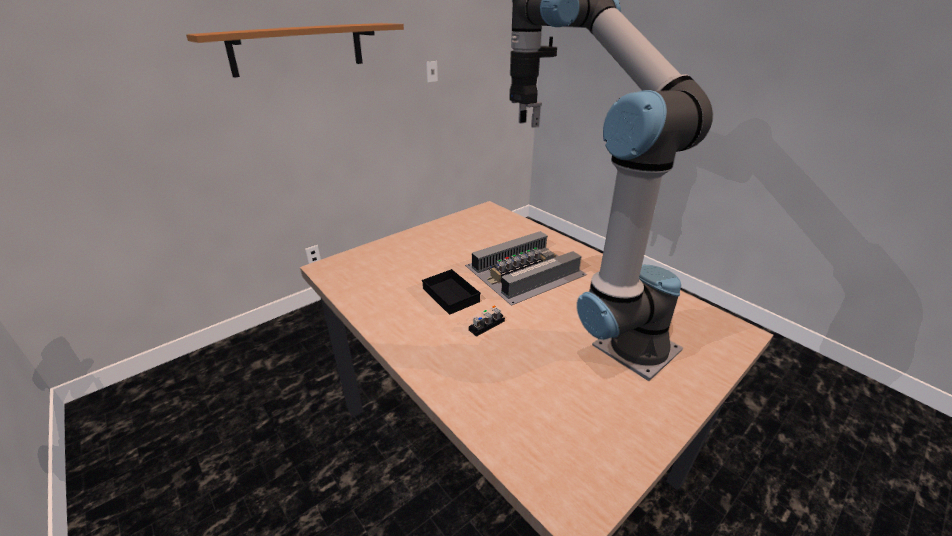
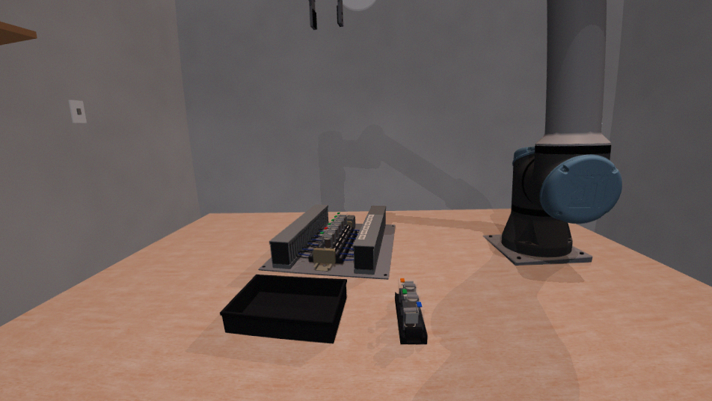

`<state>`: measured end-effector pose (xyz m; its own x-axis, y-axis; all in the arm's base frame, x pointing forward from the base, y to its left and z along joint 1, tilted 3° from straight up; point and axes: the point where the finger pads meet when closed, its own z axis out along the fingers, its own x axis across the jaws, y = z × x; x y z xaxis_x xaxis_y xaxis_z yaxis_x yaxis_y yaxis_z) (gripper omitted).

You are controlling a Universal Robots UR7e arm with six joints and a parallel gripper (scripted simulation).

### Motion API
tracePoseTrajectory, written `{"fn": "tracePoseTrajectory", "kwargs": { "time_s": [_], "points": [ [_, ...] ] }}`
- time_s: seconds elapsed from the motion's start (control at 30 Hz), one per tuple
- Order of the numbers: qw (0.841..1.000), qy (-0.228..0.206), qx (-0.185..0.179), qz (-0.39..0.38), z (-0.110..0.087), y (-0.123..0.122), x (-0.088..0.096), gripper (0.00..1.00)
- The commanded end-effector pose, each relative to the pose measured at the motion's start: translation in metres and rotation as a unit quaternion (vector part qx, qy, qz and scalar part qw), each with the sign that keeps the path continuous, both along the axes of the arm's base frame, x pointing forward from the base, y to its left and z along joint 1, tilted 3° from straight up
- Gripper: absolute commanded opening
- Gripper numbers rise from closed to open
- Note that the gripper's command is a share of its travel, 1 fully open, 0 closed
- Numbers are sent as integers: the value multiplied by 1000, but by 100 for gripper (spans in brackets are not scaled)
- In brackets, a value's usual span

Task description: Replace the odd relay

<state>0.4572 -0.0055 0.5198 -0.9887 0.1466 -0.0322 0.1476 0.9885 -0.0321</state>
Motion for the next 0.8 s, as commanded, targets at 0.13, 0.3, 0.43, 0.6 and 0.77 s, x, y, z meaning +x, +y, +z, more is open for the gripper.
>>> {"fn": "tracePoseTrajectory", "kwargs": {
  "time_s": [0.13, 0.3, 0.43, 0.6, 0.77],
  "points": [
    [1000, -3, -1, 0, -24, -1, 1, 100],
    [1000, -4, -1, 0, -60, -2, 2, 100],
    [1000, -4, -1, 0, -60, -2, 2, 100],
    [1000, -4, -1, 0, -60, -2, 2, 100],
    [1000, -4, -1, 0, -107, -4, 4, 100]
  ]
}}
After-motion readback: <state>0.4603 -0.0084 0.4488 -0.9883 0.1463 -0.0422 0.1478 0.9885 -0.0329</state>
